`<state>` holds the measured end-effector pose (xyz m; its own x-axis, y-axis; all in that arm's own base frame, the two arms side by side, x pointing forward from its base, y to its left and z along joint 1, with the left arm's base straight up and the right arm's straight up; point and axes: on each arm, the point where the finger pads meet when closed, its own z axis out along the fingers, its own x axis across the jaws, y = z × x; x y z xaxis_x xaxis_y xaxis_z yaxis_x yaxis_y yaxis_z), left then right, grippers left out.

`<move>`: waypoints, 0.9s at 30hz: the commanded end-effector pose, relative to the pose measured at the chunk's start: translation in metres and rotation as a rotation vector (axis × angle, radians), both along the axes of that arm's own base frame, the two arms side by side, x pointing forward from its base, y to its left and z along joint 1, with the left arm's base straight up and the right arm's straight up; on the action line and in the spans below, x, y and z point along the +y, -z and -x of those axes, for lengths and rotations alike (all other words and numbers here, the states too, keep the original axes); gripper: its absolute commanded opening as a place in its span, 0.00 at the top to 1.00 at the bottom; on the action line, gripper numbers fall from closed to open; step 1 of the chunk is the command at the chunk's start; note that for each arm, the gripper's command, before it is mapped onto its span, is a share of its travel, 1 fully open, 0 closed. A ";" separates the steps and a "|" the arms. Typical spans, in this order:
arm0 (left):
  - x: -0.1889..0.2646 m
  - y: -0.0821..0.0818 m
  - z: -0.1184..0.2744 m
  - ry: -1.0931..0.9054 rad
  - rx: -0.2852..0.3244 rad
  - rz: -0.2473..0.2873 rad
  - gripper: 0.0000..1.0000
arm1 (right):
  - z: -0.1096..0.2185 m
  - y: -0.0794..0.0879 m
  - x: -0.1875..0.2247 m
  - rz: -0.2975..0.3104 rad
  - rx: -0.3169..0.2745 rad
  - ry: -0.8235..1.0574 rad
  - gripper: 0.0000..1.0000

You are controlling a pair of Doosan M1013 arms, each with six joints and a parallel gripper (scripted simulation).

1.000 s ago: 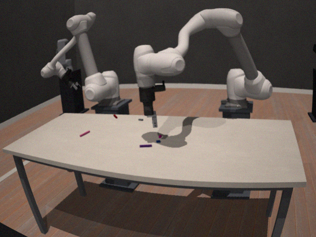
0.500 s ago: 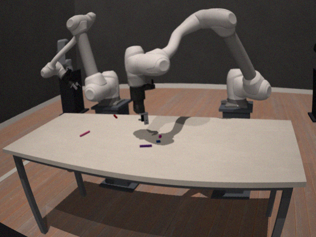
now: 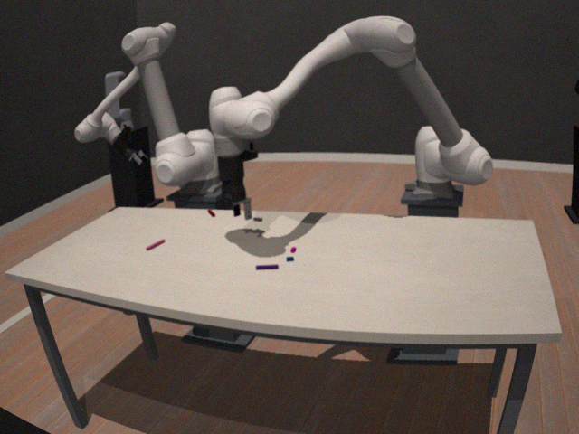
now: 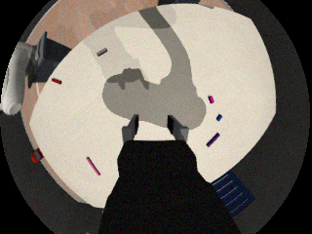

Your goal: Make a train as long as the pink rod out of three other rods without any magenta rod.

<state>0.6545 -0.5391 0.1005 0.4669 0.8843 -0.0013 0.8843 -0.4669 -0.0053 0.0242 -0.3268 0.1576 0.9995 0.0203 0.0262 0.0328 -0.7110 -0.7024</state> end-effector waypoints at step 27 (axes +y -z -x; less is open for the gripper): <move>-0.196 0.008 0.176 -0.858 -0.010 0.003 0.00 | -0.001 -0.001 0.003 -0.006 -0.011 0.007 0.00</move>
